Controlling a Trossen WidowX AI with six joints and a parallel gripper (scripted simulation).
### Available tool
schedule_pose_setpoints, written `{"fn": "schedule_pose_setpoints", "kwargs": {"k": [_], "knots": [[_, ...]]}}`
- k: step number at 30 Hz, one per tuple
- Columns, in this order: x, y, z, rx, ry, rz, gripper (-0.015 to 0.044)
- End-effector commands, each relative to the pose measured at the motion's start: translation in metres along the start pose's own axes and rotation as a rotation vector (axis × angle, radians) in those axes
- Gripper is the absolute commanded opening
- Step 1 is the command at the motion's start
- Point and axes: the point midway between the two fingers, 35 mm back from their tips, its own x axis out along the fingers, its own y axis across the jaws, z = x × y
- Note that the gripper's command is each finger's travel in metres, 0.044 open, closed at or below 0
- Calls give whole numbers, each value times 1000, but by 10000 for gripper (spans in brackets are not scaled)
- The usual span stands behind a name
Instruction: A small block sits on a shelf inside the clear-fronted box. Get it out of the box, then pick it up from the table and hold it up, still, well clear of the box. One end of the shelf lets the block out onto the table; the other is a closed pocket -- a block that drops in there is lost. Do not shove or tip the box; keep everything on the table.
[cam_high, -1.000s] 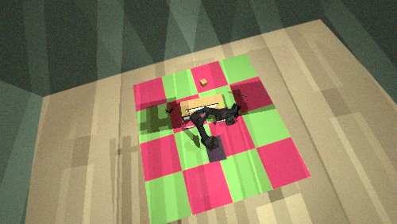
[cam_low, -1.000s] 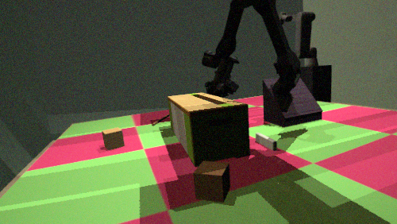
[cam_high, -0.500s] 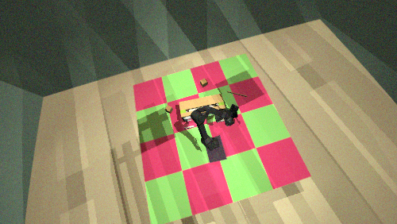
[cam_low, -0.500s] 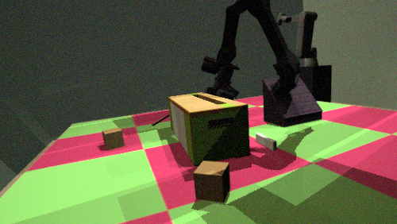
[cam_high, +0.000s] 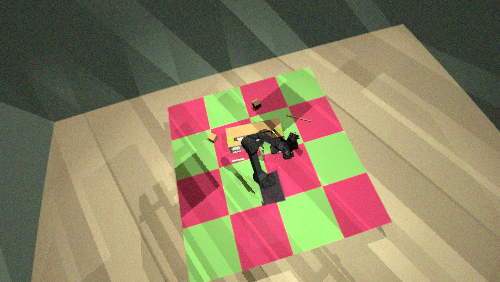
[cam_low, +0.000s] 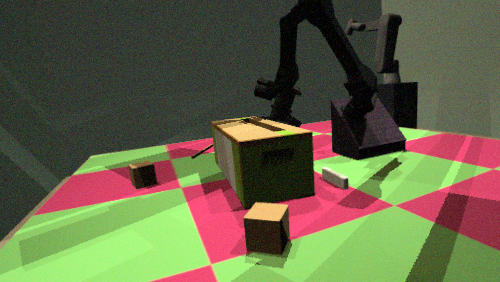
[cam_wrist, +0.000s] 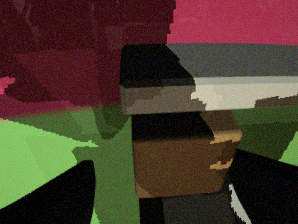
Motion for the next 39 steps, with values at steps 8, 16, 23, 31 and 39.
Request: {"fn": "schedule_pose_setpoints", "kwargs": {"k": [8,16,23,31,39], "knots": [[6,-4,7,12,-6,-11,127],[-2,-3,-3,-25,16,-3,0],[-19,0,-11,-14,8,0,0],[-51,-1,-21,3,-4,-3,0],[-72,-3,-37,82,8,46,0]]}}
